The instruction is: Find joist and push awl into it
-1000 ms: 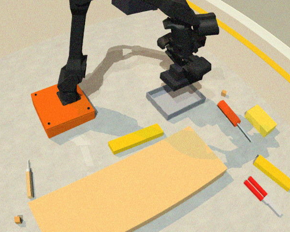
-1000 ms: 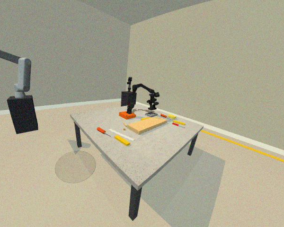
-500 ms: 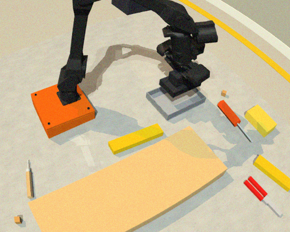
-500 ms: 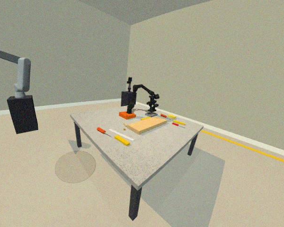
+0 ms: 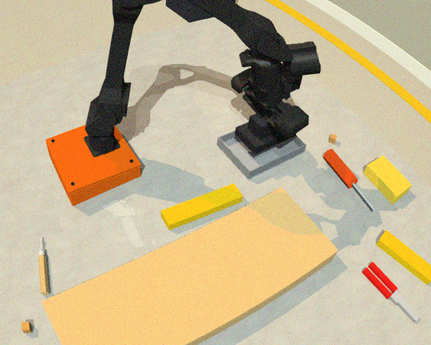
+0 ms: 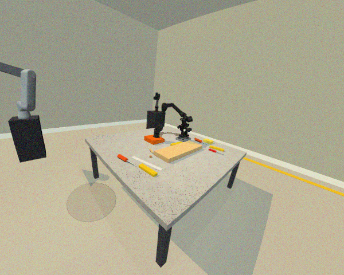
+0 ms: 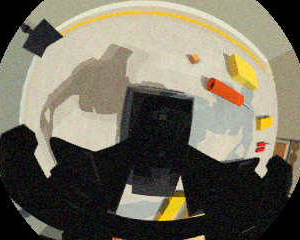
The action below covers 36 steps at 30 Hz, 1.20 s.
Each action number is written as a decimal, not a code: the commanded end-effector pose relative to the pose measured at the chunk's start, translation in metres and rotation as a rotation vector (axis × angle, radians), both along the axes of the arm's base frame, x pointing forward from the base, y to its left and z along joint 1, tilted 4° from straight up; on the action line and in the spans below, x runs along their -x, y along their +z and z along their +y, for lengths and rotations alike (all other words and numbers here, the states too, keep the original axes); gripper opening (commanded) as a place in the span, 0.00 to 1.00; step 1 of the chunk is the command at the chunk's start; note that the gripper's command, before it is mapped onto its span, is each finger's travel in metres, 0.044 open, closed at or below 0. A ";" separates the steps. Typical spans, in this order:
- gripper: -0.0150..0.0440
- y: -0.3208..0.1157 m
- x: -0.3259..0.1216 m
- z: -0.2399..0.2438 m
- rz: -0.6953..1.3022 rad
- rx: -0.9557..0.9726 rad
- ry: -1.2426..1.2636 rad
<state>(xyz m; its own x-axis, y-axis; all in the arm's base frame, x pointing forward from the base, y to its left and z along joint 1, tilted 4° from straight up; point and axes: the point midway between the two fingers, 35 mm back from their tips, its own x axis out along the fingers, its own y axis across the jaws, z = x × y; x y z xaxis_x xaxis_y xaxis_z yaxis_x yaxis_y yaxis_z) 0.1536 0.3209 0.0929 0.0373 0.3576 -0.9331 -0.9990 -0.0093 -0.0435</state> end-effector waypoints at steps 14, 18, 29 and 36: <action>0.25 -0.025 0.000 0.000 0.000 -0.001 -0.006; 0.25 -0.031 0.000 0.000 0.000 -0.001 -0.006; 0.39 -0.036 0.000 0.000 0.001 0.002 0.000; 0.70 -0.036 0.000 0.000 0.001 0.002 0.000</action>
